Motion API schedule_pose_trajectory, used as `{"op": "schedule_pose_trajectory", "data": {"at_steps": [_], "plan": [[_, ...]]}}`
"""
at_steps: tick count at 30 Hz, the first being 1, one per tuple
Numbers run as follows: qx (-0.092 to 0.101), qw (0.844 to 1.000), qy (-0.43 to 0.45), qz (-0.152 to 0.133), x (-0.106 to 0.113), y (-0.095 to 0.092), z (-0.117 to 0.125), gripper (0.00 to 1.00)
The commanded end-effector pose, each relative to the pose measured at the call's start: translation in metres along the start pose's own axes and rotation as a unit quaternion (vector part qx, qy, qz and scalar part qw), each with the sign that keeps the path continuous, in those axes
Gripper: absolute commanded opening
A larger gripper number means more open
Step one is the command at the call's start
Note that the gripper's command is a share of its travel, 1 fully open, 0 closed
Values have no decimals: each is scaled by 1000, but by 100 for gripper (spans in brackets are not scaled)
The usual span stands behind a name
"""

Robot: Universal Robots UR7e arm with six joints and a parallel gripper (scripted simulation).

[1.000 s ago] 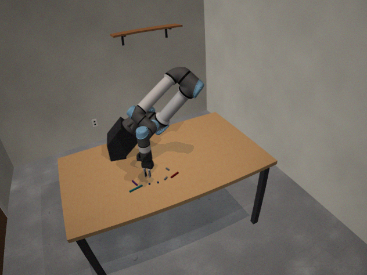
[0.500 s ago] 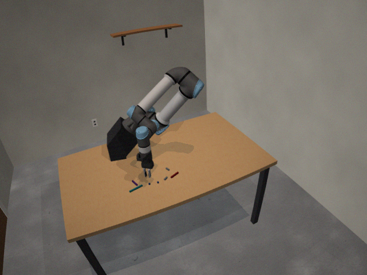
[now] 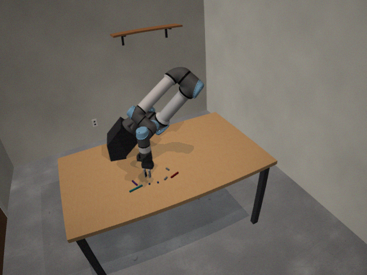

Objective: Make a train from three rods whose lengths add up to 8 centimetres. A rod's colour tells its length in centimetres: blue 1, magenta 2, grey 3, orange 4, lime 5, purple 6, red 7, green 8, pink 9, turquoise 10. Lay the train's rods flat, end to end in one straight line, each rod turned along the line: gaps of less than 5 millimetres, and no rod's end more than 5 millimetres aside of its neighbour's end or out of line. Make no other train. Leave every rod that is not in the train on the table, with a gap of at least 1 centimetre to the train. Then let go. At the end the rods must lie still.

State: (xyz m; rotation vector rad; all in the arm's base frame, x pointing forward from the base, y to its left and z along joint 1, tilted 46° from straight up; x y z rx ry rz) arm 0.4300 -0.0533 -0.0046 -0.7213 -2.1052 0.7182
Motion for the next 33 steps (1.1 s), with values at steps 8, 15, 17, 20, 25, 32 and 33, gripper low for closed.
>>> {"op": "schedule_pose_trajectory", "data": {"at_steps": [8,15,17,20,25,32,33], "plan": [[0,1000,0,1,0,12,0,54],[0,1000,0,1,-1,20,-1,54],[0,1000,0,1,-1,23,-1,54],[0,1000,0,1,-1,28,-1,54],[0,1000,0,1,-1,36,-1,54],[0,1000,0,1,-1,42,-1,54],[0,1000,0,1,-1,43,-1,54]]}}
Point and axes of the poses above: the point where the finger pads meet when closed, its own y axis out along the fingers, its own z axis across the jaws, x = y × z, the point moved 5 cm from there along -y, back along the fingers, and after that the axes turned 14 degrees about y, right-handed, at the moved point
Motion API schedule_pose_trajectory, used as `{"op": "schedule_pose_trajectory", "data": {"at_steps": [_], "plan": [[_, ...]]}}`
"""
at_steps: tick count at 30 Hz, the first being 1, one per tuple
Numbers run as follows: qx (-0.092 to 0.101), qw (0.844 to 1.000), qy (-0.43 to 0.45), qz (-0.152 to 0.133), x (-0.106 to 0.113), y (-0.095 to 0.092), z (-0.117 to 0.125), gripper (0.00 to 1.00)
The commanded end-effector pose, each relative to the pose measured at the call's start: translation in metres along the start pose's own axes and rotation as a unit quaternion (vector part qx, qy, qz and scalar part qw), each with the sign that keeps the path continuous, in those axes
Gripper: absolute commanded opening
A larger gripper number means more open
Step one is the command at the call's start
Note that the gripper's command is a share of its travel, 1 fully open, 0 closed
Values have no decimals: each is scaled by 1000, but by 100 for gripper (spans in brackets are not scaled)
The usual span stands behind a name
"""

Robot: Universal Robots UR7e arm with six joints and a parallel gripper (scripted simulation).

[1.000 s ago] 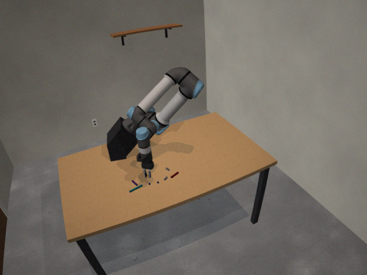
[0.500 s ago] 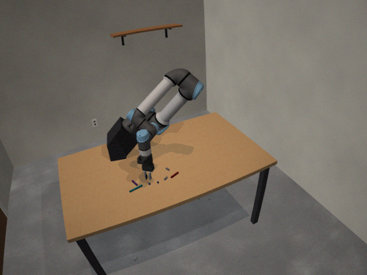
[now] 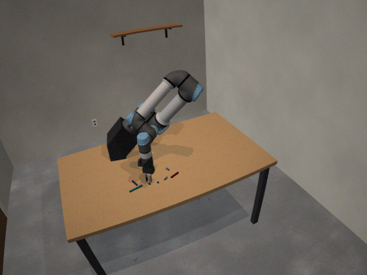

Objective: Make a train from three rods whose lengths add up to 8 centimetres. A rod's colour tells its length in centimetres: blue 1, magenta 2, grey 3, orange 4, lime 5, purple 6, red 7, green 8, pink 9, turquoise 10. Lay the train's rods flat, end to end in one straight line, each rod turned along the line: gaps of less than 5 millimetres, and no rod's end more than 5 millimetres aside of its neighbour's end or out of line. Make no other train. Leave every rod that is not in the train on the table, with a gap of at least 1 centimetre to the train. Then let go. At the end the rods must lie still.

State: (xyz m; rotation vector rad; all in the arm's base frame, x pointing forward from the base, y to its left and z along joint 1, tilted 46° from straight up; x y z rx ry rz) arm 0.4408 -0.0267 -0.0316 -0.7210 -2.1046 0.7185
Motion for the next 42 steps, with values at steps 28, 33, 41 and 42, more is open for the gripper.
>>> {"op": "schedule_pose_trajectory", "data": {"at_steps": [28,33,41,42], "plan": [[0,1000,0,1,0,10,0,54],[0,1000,0,1,0,10,0,54],[0,1000,0,1,0,10,0,54],[0,1000,0,1,0,10,0,54]]}}
Point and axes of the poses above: the point where the finger pads meet when closed, its own y axis out along the fingers, its own z axis across the jaws, x = y × z, the point moved 5 cm from there along -y, back along the fingers, and after that the axes turned 14 degrees about y, right-handed, at the moved point
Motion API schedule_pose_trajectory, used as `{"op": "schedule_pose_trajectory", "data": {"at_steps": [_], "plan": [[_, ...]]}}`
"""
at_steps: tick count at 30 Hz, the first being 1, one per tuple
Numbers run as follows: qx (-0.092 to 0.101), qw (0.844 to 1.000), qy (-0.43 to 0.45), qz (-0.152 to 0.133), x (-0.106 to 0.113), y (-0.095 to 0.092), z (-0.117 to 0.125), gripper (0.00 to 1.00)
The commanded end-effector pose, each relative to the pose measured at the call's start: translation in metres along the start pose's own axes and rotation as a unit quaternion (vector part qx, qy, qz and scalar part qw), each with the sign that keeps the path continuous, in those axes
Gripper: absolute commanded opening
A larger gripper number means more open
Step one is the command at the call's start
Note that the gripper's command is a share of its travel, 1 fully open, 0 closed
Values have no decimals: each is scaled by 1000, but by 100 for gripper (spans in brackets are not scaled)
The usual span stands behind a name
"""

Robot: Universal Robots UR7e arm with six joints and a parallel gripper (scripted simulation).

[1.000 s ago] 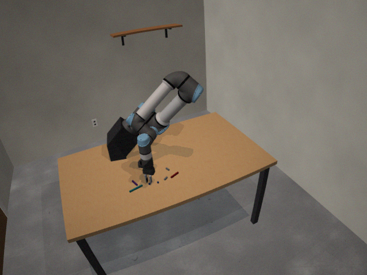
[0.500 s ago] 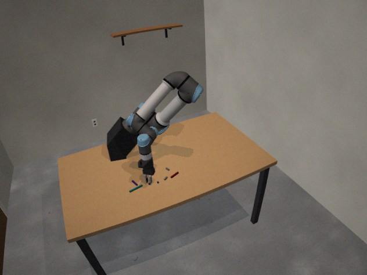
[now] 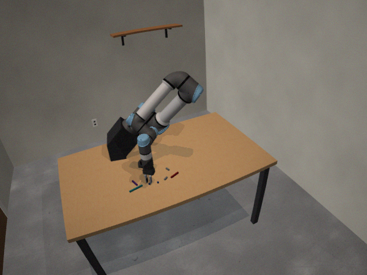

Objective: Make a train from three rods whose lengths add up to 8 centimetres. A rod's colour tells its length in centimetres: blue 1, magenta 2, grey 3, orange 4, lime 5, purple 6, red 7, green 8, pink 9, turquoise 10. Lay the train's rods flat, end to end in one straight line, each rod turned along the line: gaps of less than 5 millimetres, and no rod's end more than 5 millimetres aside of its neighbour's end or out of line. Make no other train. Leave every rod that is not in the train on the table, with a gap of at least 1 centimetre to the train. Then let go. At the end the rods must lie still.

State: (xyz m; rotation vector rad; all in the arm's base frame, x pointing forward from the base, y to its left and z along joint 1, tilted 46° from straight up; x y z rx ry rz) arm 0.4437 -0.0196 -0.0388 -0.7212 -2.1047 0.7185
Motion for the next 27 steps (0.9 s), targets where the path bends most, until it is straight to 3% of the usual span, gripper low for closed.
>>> {"op": "schedule_pose_trajectory", "data": {"at_steps": [1,27], "plan": [[0,1000,0,0,0,0,0,54],[0,1000,0,0,0,8,0,54]]}}
Point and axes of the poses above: the point where the finger pads meet when closed, its own y axis out along the fingers, its own z axis across the jaws, x = y × z, the point moved 5 cm from there along -y, back along the fingers, and after that the axes turned 14 degrees about y, right-handed, at the moved point
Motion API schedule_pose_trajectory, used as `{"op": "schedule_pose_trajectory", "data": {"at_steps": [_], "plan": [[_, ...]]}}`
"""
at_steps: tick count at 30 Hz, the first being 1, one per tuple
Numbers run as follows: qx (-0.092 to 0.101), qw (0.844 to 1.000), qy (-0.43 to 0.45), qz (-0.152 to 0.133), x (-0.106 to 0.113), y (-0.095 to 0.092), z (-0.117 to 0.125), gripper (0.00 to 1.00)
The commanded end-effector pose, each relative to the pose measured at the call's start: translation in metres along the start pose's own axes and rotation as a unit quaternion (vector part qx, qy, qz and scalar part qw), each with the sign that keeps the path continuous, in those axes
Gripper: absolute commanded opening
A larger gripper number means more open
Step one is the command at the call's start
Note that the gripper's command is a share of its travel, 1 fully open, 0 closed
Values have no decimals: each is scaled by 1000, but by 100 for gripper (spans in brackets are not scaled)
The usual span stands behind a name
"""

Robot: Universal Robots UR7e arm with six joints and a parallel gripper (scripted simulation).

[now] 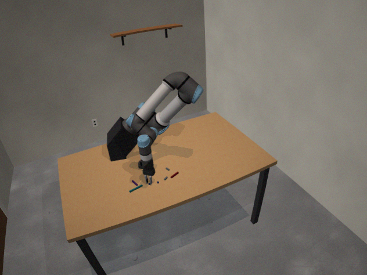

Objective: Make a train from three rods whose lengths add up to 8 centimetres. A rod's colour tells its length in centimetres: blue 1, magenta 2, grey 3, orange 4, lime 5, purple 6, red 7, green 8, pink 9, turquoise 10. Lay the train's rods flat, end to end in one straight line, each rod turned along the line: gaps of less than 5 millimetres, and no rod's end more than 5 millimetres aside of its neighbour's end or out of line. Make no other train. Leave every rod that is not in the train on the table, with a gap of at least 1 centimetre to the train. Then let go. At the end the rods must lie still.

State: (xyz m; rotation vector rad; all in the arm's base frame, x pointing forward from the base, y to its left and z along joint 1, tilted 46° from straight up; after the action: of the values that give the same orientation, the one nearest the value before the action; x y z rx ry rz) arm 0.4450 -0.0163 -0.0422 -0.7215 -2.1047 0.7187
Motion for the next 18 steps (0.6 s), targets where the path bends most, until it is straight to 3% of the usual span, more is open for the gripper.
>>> {"op": "schedule_pose_trajectory", "data": {"at_steps": [1,18], "plan": [[0,1000,0,0,0,4,0,54],[0,1000,0,0,0,12,0,54]]}}
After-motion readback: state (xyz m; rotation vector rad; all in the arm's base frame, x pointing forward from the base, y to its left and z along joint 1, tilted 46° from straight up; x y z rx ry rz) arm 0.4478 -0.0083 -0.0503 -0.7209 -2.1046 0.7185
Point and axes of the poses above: the point where the finger pads meet when closed, its own y axis out along the fingers, its own z axis across the jaws, x = y × z, the point moved 5 cm from there along -y, back along the fingers, and after that the axes turned 14 degrees about y, right-handed, at the moved point
